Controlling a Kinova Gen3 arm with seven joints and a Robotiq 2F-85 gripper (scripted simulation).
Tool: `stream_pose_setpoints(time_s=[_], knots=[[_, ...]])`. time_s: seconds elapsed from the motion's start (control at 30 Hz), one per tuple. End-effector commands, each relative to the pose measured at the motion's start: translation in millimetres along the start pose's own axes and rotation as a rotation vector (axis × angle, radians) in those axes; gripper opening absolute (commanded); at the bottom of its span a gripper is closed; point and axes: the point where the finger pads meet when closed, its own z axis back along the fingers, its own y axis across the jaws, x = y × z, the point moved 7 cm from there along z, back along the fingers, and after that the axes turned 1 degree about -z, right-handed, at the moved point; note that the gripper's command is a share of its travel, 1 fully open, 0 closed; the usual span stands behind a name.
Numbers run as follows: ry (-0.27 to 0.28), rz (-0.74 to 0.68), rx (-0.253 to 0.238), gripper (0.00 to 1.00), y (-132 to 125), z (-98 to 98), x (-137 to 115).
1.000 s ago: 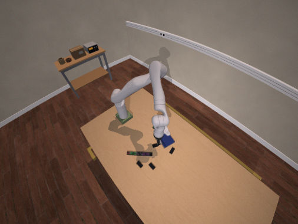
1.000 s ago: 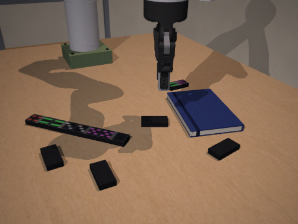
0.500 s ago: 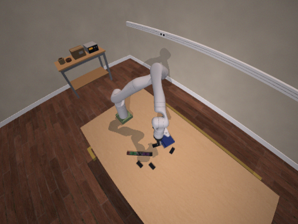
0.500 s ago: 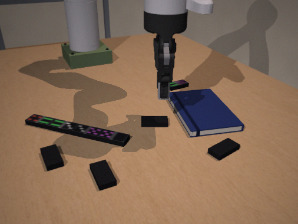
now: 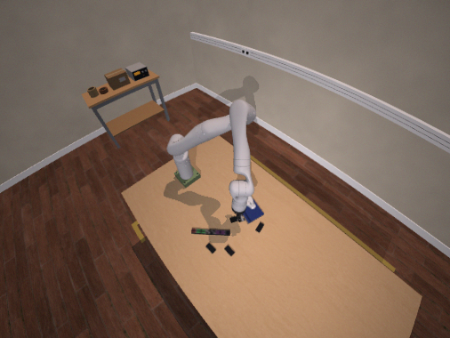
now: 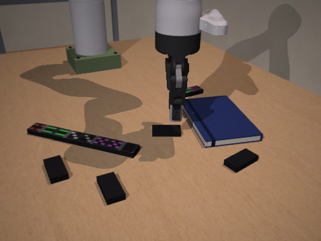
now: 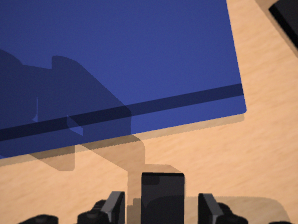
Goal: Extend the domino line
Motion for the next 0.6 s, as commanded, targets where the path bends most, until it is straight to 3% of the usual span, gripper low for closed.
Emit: stream_pose_setpoints(time_s=[0.0, 0.57], knots=[[0.001, 0.0, 0.002, 0.49, 1, -3.1, 0], [0.001, 0.0, 0.002, 0.49, 1, -18.9, 0]])
